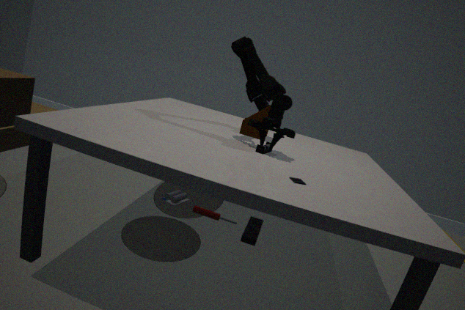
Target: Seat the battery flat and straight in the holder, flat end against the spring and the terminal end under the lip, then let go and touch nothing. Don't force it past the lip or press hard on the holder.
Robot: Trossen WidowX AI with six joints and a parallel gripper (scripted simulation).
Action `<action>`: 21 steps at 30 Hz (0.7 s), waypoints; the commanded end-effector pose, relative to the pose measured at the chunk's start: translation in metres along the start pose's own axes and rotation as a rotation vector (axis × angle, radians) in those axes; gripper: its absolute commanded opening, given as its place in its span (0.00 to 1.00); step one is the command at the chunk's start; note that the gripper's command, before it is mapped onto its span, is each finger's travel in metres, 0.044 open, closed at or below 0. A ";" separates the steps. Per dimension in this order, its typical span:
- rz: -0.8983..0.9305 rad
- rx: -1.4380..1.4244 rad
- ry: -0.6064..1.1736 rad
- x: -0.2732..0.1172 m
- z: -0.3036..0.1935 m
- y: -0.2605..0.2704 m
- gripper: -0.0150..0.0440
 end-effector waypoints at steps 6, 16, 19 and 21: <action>0.004 0.006 -0.002 -0.012 0.004 0.001 0.54; 0.007 0.005 -0.001 -0.070 0.015 0.007 0.90; 0.007 0.007 -0.001 -0.085 0.016 0.008 1.00; 0.007 0.007 -0.001 -0.085 0.016 0.008 1.00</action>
Point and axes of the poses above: the point midway between the two fingers, 35 mm back from their tips, its own x axis out along the fingers, its own y axis across the jaws, z = x × y, the point moved 9 cm from there along -x, back along the fingers, and after that the axes turned 6 degrees about x, right-handed, at the moved point
